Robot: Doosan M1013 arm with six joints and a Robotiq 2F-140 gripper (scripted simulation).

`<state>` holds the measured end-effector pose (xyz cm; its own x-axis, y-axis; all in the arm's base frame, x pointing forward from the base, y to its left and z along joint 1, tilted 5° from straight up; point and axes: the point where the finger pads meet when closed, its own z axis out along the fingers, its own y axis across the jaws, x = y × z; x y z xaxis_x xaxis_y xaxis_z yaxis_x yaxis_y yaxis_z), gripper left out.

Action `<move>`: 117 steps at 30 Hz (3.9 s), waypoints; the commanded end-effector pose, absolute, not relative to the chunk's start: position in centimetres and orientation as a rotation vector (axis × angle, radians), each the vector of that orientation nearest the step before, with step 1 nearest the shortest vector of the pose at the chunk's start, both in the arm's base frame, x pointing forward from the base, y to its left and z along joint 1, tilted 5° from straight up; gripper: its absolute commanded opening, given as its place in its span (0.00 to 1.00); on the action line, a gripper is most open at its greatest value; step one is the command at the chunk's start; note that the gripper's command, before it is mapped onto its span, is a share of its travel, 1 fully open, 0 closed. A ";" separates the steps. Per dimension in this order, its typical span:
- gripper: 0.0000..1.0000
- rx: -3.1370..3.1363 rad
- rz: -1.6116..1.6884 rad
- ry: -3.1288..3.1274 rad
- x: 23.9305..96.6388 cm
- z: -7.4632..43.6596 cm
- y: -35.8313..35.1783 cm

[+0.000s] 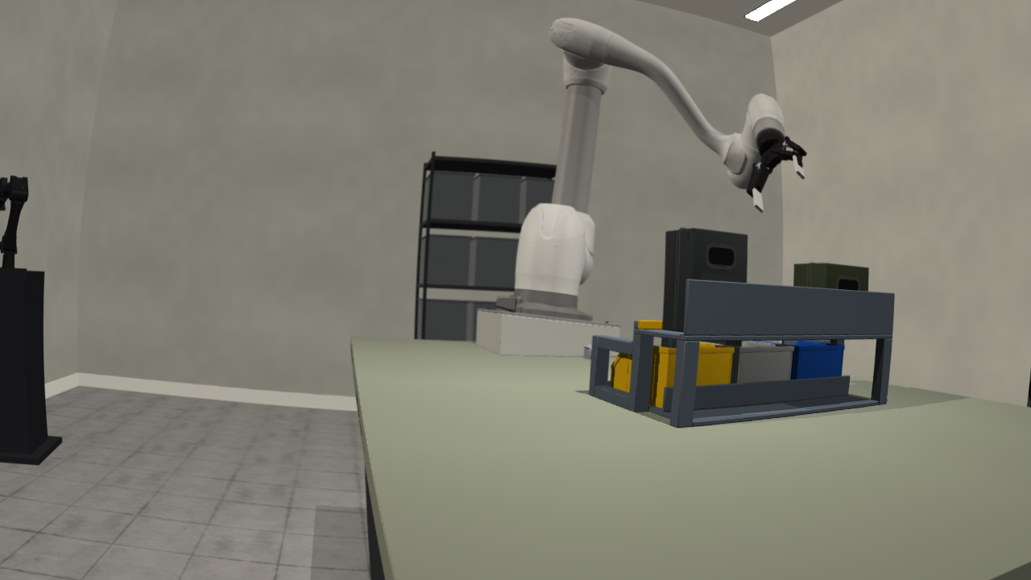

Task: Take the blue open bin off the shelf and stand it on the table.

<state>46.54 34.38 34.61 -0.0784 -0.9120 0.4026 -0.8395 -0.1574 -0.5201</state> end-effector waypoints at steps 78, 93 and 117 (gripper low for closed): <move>0.57 -1.498 -0.784 2.421 50.7 32.0 25.7; 0.57 -1.191 -0.633 2.584 52.7 30.7 21.5; 0.57 -0.873 -0.475 2.704 54.8 29.4 17.2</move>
